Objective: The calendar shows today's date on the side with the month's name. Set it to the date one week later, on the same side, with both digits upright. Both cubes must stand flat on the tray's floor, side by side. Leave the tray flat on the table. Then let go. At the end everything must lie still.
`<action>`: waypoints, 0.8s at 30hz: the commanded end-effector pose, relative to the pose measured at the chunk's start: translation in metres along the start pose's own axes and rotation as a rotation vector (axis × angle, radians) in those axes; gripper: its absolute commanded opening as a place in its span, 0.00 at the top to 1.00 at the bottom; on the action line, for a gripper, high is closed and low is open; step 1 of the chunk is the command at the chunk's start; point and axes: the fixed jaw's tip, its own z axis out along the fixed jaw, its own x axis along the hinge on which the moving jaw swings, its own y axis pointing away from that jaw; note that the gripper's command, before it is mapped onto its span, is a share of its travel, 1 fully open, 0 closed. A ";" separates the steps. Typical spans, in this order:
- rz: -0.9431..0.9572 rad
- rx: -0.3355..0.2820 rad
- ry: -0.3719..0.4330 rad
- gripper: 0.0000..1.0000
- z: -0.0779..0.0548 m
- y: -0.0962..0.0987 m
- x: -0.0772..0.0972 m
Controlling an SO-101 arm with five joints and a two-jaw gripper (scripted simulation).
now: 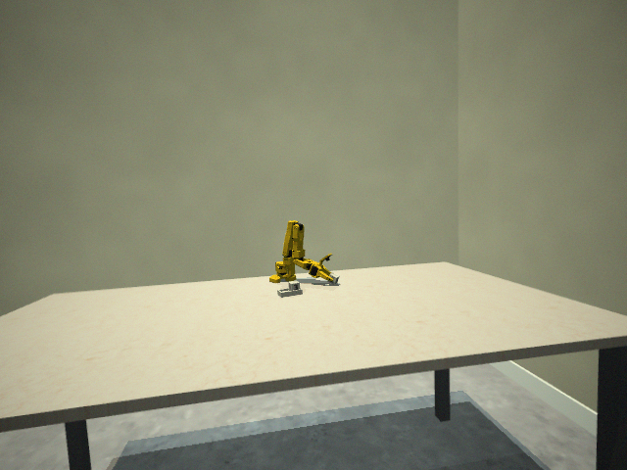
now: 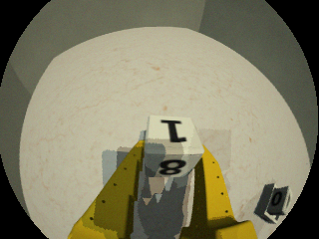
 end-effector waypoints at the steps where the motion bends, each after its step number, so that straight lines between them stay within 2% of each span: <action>1: 0.015 0.005 -0.043 0.82 0.002 -0.001 -0.008; 11: 0.015 0.005 -0.043 0.80 0.002 -0.001 -0.008; 24: 0.015 0.005 -0.043 0.70 0.002 -0.001 -0.008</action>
